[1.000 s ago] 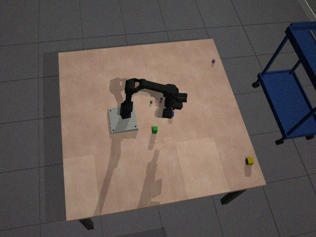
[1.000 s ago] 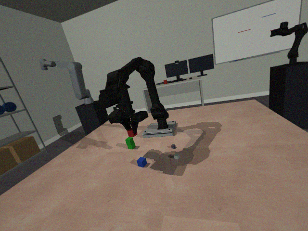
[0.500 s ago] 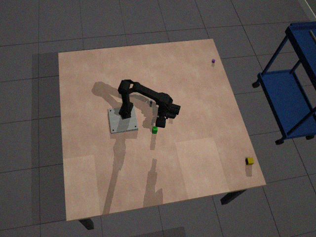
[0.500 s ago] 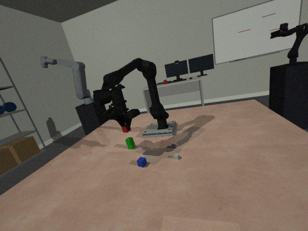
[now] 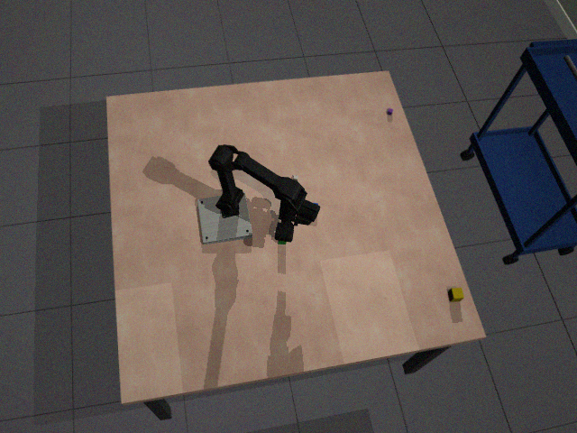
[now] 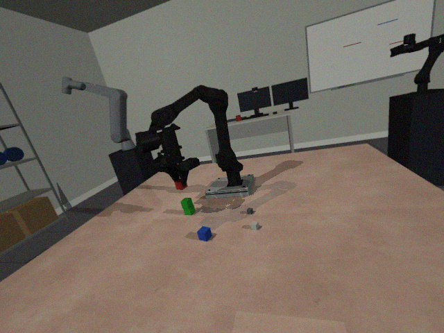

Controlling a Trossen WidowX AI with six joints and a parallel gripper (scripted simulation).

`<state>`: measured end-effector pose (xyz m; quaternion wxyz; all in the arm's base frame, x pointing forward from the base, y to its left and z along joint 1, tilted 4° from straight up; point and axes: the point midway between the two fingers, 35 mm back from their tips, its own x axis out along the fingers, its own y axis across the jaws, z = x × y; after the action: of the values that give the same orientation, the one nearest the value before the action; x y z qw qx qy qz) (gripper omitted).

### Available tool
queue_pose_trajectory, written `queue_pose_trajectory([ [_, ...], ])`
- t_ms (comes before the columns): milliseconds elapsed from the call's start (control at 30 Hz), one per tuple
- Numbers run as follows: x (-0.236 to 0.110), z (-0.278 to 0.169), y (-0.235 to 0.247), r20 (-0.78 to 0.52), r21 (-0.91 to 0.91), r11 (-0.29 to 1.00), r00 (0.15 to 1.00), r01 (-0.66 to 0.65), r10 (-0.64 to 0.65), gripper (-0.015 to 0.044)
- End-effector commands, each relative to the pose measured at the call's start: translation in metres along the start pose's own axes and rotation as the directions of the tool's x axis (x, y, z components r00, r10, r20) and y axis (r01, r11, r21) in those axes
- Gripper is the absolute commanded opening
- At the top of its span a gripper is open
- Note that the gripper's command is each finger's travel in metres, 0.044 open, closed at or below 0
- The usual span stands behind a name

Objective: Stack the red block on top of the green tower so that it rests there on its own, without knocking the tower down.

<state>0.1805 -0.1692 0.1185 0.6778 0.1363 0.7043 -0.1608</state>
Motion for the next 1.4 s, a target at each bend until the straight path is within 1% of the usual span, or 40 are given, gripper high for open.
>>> queue_pose_trajectory([
  [0,0.017,-0.004,-0.001,-0.012,-0.005,1.000,1.000,0.003,-0.003,0.0000],
  [200,0.024,-0.004,-0.001,-0.012,-0.005,1.000,1.000,0.003,-0.003,0.0000],
  [467,0.050,-0.004,-0.001,-0.012,-0.005,1.000,1.000,0.004,-0.004,0.0000],
  [1367,0.051,-0.004,-0.001,-0.012,-0.005,1.000,1.000,0.004,-0.004,0.0000],
])
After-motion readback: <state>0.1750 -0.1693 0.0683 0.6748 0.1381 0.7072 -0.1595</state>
